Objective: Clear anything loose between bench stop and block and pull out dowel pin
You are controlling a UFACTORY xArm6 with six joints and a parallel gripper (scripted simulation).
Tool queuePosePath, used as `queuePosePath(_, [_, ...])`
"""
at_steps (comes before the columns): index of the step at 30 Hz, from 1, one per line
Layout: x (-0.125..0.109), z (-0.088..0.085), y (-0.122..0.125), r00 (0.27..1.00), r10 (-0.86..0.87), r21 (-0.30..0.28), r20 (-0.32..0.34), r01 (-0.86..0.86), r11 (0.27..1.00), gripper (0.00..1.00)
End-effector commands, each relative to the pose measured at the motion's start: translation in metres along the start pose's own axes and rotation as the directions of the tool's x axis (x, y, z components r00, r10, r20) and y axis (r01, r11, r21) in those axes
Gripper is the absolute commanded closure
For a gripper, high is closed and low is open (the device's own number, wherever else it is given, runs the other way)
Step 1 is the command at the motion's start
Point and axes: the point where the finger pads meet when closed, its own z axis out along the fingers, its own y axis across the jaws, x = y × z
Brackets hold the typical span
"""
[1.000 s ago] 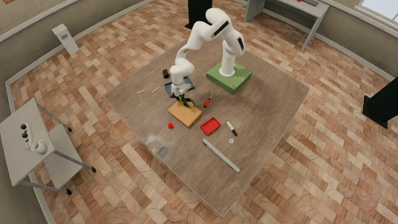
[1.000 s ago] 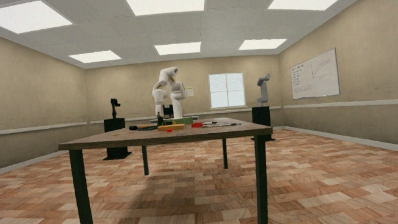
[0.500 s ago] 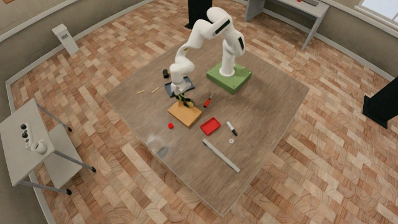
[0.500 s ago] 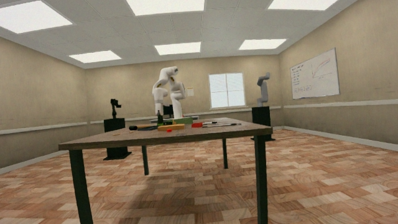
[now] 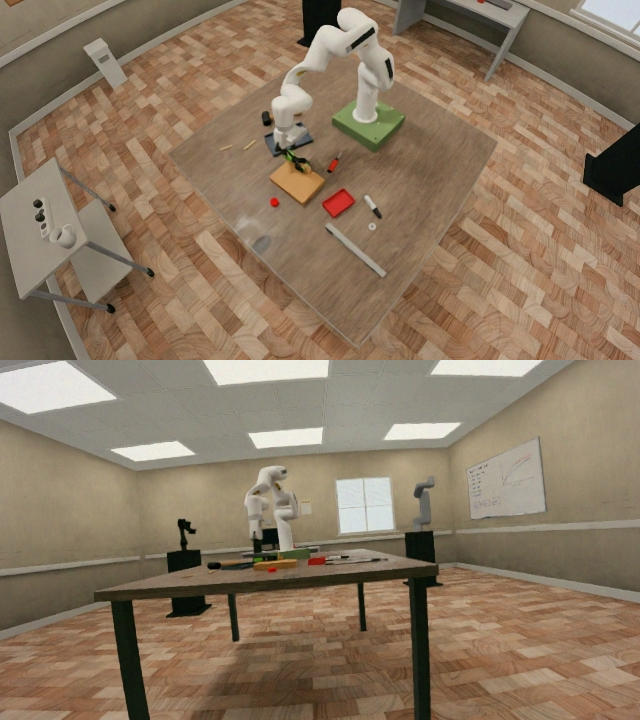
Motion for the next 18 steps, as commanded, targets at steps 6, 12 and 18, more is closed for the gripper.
queuePosePath(6, [-0.001,-0.017,0.002,1.0,0.0,-0.006,0.001,0.0,1.0,0.5])
queuePosePath(12, [-0.001,-0.028,0.002,1.0,0.0,-0.006,0.001,0.0,1.0,0.5])
queuePosePath(18, [-0.001,-0.035,0.002,1.0,0.0,-0.006,0.001,0.0,1.0,0.5])
